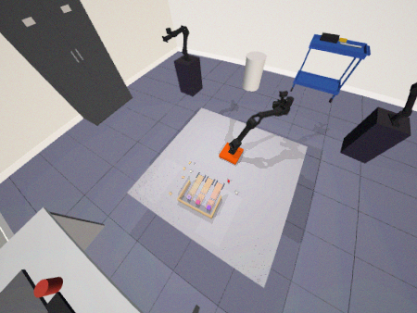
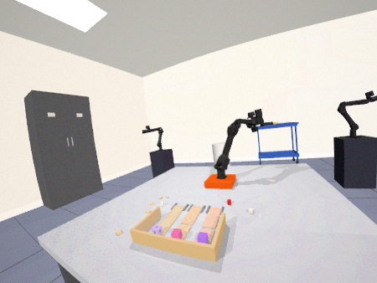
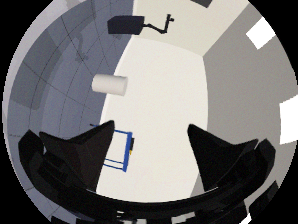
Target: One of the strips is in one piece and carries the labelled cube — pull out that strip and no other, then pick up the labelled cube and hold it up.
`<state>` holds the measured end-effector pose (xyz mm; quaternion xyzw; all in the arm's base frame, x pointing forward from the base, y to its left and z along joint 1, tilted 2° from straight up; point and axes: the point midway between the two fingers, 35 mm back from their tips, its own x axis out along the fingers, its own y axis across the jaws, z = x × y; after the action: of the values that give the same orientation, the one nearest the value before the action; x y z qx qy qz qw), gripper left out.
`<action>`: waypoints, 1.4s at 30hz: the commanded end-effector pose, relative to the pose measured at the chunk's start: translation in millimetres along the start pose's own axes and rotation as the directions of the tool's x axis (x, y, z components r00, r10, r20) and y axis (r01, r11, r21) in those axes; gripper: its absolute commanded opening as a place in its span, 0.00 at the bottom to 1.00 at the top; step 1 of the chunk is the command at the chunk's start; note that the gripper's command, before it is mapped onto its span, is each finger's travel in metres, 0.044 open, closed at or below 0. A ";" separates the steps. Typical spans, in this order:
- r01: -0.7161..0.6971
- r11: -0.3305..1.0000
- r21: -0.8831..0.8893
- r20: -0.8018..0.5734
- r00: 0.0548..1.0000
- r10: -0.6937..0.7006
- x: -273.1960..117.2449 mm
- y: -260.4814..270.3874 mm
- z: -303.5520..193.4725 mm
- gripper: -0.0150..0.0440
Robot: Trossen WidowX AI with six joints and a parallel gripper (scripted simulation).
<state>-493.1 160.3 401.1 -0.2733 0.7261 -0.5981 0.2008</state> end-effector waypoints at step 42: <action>0.772 0.629 -0.094 -0.828 -0.411 0.381 -620.4 19.7 156.5 0.93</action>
<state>36.6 452.4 337.5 0.2619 0.2308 -0.7976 -0.4919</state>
